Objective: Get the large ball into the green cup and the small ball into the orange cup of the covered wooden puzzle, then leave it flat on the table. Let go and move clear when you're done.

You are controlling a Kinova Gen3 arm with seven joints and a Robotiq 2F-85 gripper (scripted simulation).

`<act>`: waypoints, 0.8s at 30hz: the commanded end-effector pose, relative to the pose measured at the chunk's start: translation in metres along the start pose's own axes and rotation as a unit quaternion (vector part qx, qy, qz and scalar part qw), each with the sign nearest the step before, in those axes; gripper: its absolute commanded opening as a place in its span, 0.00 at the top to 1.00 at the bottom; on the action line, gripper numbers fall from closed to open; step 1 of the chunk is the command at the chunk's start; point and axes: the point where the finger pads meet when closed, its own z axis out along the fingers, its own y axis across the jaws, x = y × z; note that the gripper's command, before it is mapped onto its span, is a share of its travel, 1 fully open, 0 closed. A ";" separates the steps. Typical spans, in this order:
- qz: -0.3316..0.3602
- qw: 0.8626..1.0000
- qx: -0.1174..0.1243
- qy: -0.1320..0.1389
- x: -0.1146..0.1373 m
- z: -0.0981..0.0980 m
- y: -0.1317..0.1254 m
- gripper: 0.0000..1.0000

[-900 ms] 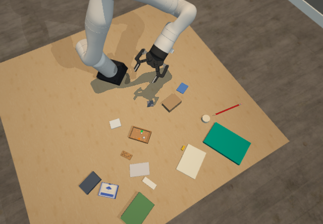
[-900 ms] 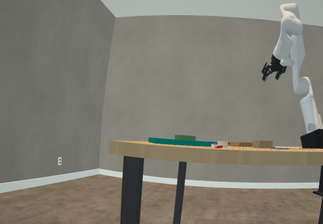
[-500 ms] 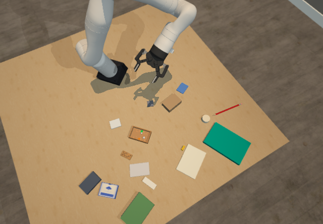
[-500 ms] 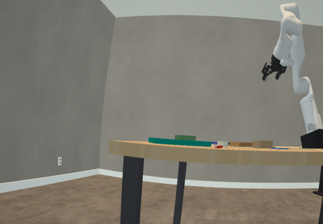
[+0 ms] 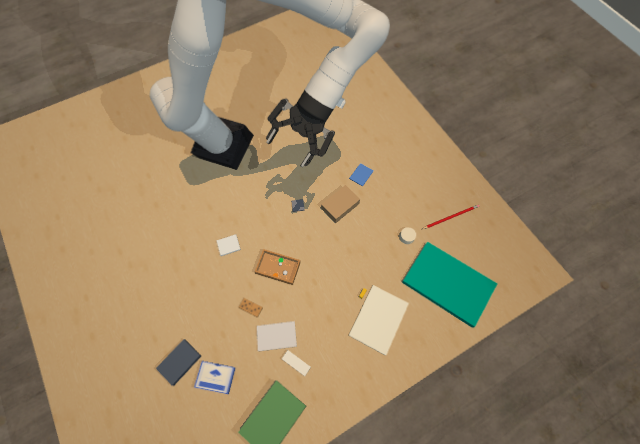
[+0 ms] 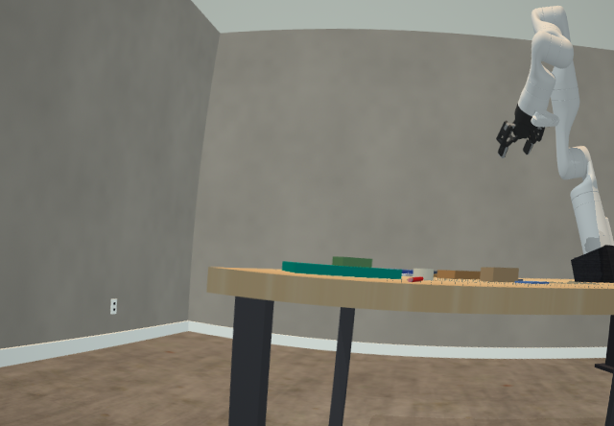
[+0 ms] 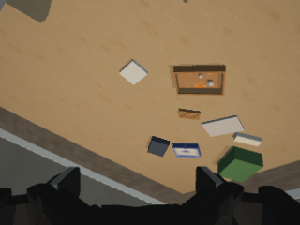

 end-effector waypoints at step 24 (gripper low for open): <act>0.174 0.956 0.087 0.220 0.062 0.110 0.043 0.00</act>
